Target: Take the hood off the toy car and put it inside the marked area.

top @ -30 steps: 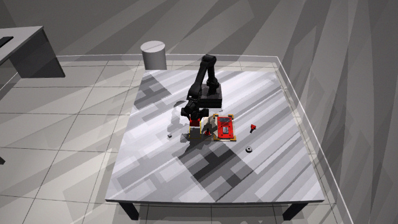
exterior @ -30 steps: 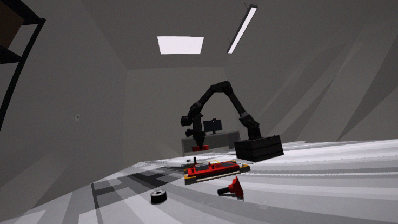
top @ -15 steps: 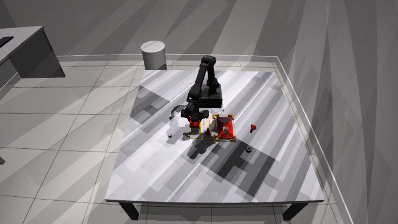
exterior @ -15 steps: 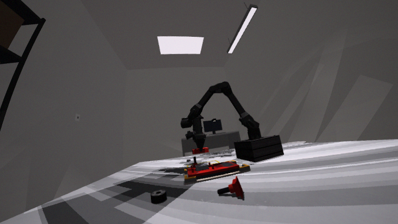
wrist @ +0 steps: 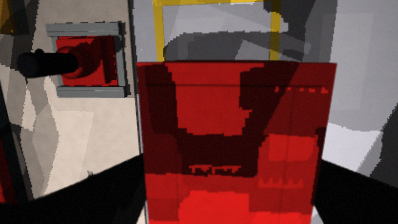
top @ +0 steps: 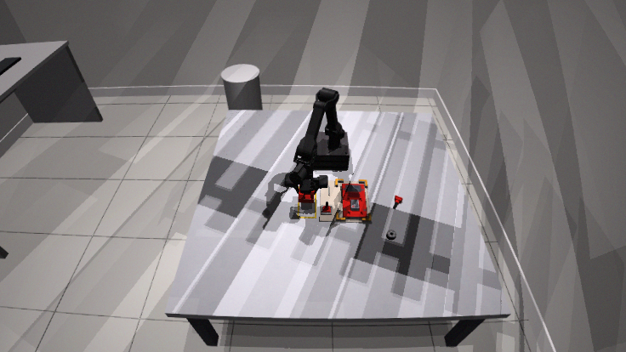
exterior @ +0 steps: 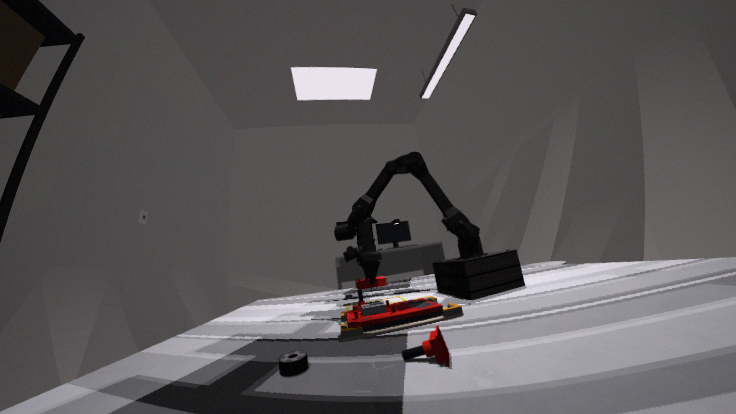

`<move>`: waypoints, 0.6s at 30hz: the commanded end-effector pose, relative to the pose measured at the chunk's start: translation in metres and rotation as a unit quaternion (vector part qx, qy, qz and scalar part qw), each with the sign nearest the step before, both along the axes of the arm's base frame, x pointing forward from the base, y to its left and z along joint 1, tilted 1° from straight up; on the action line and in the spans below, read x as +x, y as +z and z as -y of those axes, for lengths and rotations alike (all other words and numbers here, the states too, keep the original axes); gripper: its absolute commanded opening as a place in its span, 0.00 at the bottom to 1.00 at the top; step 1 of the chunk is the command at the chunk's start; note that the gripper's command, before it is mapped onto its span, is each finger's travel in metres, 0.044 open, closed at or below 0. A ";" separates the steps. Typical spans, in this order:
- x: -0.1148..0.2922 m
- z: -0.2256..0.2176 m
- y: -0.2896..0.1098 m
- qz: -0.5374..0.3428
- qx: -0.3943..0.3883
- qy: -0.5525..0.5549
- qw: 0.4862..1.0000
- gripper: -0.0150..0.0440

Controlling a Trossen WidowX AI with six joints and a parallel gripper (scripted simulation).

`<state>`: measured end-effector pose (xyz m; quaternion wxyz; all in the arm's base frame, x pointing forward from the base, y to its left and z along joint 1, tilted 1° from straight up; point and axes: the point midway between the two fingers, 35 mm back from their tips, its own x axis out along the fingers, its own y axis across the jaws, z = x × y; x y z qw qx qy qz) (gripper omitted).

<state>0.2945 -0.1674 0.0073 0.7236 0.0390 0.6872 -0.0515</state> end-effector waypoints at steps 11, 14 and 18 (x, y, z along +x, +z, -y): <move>-0.003 -0.002 -0.017 -0.006 0.005 0.002 1.000 0.25; -0.003 -0.002 -0.020 -0.006 0.005 0.002 1.000 0.25; -0.003 -0.002 -0.023 -0.006 0.005 0.002 1.000 0.25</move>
